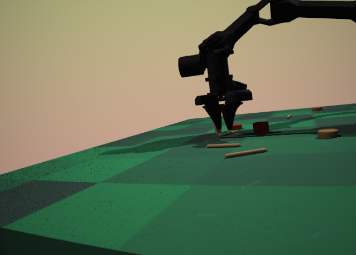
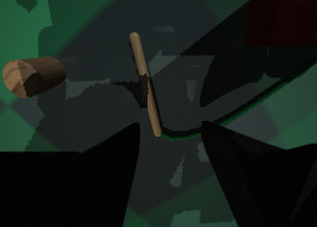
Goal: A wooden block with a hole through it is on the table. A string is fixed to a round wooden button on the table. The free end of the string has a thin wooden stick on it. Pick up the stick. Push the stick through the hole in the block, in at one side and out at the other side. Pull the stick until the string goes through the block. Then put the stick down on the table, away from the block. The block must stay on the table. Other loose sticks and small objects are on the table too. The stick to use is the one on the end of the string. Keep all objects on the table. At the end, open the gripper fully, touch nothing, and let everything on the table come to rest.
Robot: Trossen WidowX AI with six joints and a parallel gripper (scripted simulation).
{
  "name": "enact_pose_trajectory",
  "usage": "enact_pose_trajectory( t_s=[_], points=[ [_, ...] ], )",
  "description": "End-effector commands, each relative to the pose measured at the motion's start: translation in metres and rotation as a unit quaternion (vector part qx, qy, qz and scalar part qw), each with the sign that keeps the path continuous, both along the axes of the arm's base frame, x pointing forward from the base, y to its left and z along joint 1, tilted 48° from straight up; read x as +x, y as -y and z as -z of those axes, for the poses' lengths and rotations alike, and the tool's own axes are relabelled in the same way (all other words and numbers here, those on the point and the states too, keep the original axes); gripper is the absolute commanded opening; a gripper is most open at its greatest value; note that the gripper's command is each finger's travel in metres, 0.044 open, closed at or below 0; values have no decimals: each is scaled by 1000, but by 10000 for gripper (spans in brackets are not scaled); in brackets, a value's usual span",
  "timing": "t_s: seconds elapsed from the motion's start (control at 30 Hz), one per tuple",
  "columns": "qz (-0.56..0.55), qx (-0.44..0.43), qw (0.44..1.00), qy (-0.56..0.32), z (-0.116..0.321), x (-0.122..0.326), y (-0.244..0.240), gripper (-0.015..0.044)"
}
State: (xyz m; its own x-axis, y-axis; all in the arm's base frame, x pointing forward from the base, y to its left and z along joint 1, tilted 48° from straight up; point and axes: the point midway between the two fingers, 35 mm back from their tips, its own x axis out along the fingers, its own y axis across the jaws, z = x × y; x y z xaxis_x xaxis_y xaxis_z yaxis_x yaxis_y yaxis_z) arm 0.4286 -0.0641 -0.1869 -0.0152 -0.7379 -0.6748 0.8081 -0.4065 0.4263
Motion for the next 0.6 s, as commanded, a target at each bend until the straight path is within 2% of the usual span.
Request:
enact_pose_trajectory(
  t_s=[0.0, 0.17, 0.23, 0.57],
  points=[
    [-195, 5, 957, -214, -5, -13, -6, 315],
    [-352, 9, 853, -386, -10, -24, -9, 440],
    [-402, 10, 802, -441, -12, -28, -11, 440],
    [-538, 14, 602, -590, -18, -42, -14, 440]
  ],
)
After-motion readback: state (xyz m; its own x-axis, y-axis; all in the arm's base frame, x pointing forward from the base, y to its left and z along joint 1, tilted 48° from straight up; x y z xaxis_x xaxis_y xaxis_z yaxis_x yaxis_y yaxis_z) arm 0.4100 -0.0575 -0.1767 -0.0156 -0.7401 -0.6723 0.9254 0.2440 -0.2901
